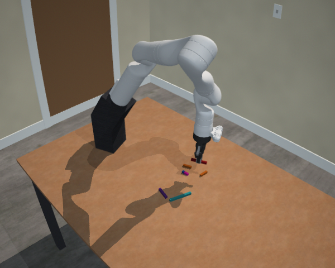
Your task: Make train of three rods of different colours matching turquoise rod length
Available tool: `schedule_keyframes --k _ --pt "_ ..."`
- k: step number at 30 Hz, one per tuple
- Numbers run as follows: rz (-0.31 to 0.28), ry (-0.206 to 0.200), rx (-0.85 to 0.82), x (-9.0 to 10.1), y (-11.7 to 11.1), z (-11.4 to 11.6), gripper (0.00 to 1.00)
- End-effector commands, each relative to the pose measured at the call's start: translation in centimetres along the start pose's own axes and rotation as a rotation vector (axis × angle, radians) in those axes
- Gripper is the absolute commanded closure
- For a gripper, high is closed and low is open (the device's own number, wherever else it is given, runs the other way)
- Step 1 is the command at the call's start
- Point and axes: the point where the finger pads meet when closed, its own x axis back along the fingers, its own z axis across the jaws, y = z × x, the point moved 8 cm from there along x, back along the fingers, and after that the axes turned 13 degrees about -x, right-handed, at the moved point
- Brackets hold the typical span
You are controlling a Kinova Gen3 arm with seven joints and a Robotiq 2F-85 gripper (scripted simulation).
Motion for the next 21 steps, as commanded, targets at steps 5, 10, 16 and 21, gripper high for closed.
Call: schedule_keyframes --k 5,10,16,21 --pt "0.012 -0.004 -0.171 0.18 0.78 0.88 0.95" --pt "0.017 -0.008 -0.235 0.30 0.90 1.05 0.95" --pt "0.027 -0.013 -0.328 0.48 1.05 1.30 0.95" --pt "0.031 -0.016 -0.370 0.58 1.11 1.42 0.95"
